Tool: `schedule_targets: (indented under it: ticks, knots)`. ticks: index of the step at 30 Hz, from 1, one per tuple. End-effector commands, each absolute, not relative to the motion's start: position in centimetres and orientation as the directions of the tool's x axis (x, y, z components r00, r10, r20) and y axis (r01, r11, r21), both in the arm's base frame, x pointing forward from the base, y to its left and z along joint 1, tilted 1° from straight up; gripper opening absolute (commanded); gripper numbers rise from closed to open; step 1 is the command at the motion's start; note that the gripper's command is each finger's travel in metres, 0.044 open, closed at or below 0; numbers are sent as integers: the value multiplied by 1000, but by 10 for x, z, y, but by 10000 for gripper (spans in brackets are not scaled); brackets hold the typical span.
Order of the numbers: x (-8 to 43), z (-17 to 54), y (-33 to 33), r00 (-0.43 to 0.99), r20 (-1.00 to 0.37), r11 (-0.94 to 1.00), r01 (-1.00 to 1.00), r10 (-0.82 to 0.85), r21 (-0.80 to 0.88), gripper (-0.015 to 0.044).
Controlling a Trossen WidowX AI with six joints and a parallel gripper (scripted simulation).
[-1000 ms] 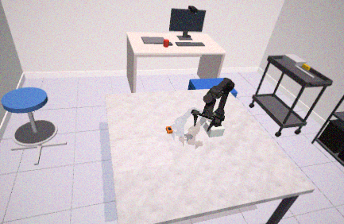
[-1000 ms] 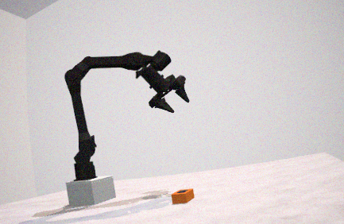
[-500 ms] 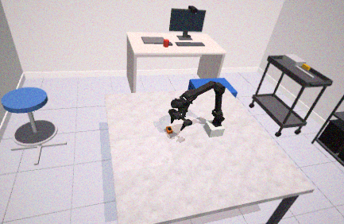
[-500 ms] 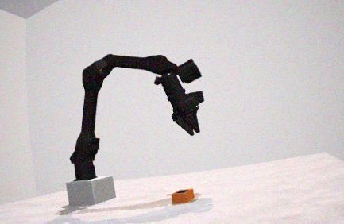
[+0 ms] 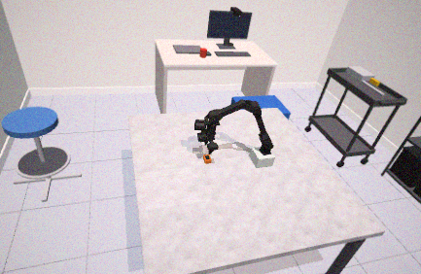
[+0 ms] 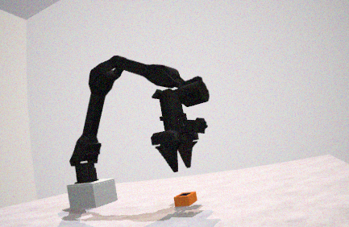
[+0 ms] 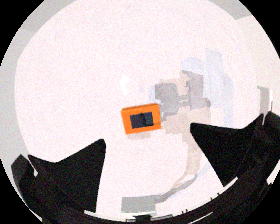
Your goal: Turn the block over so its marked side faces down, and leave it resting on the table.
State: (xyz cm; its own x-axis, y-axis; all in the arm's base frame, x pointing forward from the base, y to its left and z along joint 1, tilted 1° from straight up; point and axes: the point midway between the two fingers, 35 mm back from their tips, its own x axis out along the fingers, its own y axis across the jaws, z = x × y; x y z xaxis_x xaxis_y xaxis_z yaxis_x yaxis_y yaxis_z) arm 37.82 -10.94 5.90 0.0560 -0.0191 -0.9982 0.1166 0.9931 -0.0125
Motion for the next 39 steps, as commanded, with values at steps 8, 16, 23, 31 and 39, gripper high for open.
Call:
schedule_targets:
  ticks: [8,16,23,31,39]
  knots:
    - [376,16,-108,35,-999,992,123,-17,-12,440]
    - [376,8,-107,35,-999,992,123,-17,-12,440]
    - [377,-3,-107,35,-999,992,123,-17,-12,440]
    - [377,-16,-107,35,-999,992,123,-17,-12,440]
    - [377,-23,-107,35,-999,992,123,-17,-12,414]
